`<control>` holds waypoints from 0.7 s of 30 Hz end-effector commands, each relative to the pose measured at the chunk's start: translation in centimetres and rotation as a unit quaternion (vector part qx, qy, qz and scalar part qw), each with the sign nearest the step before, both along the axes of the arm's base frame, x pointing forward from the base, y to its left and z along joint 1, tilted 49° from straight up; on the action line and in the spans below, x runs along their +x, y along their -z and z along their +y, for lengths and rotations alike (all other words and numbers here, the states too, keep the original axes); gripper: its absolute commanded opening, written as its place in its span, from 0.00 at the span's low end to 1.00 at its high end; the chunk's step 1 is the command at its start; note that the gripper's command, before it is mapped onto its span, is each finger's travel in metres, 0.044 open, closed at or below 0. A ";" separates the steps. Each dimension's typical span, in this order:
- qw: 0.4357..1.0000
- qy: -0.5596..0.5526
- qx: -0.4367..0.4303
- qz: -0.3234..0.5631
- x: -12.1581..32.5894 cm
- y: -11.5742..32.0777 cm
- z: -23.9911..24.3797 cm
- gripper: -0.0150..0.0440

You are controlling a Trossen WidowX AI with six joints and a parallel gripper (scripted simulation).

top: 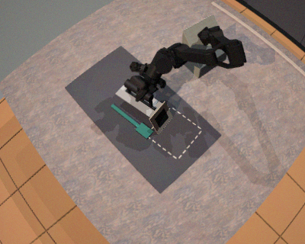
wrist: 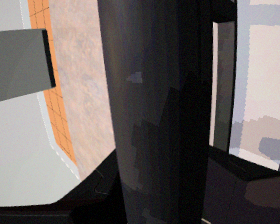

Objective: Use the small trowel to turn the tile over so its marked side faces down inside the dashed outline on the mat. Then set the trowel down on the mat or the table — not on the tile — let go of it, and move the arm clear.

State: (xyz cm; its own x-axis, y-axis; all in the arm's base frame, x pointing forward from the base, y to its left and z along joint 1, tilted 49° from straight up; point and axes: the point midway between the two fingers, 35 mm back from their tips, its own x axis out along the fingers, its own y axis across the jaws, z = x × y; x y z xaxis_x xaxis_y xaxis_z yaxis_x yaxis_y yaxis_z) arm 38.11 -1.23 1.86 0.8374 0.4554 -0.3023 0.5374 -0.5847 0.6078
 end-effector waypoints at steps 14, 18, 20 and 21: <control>1.000 0.007 -0.002 -0.006 -0.1 -2.9 2.2 0.25; 1.000 0.007 -0.002 -0.006 -0.2 -3.0 2.3 0.25; 1.000 0.007 -0.002 -0.006 -0.1 -2.8 2.0 0.25; 1.000 0.007 -0.003 -0.005 0.0 -2.7 1.6 0.25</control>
